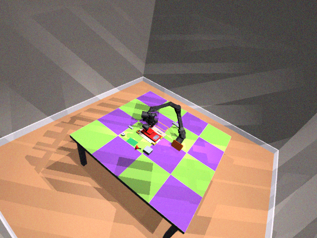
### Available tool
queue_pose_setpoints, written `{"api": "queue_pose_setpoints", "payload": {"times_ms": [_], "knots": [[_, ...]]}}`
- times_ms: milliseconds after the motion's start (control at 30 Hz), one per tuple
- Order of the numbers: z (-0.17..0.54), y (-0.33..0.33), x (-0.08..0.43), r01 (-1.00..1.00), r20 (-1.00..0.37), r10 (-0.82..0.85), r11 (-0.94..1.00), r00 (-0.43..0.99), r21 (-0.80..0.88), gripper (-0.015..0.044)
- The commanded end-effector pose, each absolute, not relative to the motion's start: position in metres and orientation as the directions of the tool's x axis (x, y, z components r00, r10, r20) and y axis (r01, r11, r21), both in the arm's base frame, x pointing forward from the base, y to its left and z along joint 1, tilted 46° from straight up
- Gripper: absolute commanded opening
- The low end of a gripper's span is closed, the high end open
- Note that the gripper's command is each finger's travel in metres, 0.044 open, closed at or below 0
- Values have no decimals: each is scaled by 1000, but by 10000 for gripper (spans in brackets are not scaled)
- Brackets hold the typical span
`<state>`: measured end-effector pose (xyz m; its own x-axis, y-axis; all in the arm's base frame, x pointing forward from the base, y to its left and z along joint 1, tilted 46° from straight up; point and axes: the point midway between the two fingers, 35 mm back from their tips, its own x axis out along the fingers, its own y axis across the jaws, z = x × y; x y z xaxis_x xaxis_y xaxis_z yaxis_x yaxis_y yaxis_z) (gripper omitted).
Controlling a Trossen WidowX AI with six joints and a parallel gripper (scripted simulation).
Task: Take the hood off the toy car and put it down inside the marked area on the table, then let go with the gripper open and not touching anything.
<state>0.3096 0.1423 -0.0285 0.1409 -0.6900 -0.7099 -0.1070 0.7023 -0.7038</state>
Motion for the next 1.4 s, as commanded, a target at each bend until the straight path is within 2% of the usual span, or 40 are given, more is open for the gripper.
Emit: {"api": "queue_pose_setpoints", "payload": {"times_ms": [0, 1367], "knots": [[-30, 140, 310, -110, -707, -692, 699, 145, -707, 440], [-44, 126, 313, -109, -706, -693, 698, 146, -707, 440]]}}
